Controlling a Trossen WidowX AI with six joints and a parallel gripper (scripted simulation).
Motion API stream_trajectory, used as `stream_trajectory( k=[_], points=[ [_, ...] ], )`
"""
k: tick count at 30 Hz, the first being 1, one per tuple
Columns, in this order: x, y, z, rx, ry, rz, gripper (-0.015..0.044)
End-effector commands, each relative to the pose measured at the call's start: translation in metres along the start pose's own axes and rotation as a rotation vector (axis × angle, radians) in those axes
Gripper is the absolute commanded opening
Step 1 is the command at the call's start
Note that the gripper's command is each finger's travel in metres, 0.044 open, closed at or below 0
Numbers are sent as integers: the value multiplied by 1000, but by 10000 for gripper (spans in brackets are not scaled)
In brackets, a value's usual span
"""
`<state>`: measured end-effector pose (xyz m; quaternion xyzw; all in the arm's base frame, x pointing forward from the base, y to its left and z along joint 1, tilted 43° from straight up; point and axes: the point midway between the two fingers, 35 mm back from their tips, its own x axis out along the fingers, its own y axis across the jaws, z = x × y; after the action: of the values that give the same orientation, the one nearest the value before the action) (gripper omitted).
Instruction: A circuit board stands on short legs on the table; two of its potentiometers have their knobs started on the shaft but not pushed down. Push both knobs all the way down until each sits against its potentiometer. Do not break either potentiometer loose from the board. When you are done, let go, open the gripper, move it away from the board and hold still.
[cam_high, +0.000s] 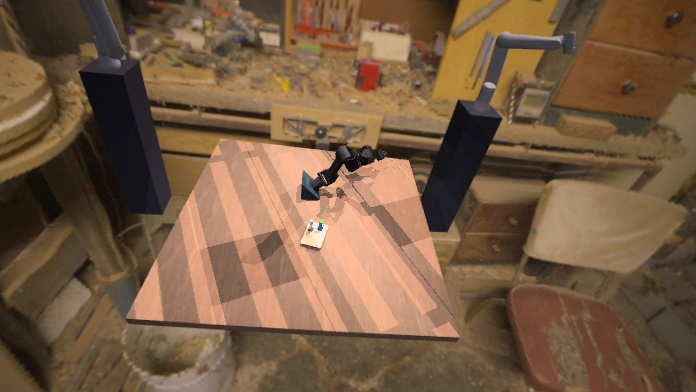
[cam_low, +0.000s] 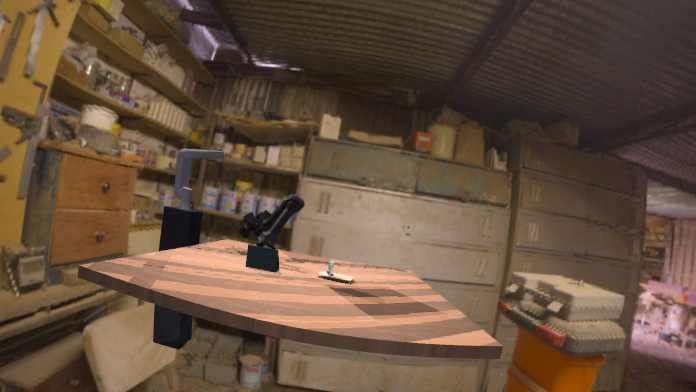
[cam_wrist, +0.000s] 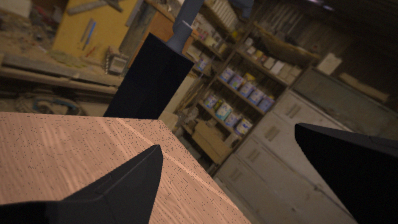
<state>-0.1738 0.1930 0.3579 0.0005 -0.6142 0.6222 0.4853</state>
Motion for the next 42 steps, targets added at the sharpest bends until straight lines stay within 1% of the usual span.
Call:
stream_trajectory(
  k=[1, 8, 15, 29, 42],
  points=[
    [0, 0, 0, -1, 1, -1, 374],
    [12, -14, -13, -47, 40, -30, 190],
    [20, -15, -31, -37, 90, -7, 6],
    [32, -21, -82, 15, 232, 49, 0],
    [33, -33, -133, 84, 382, 74, 0]
  ],
)
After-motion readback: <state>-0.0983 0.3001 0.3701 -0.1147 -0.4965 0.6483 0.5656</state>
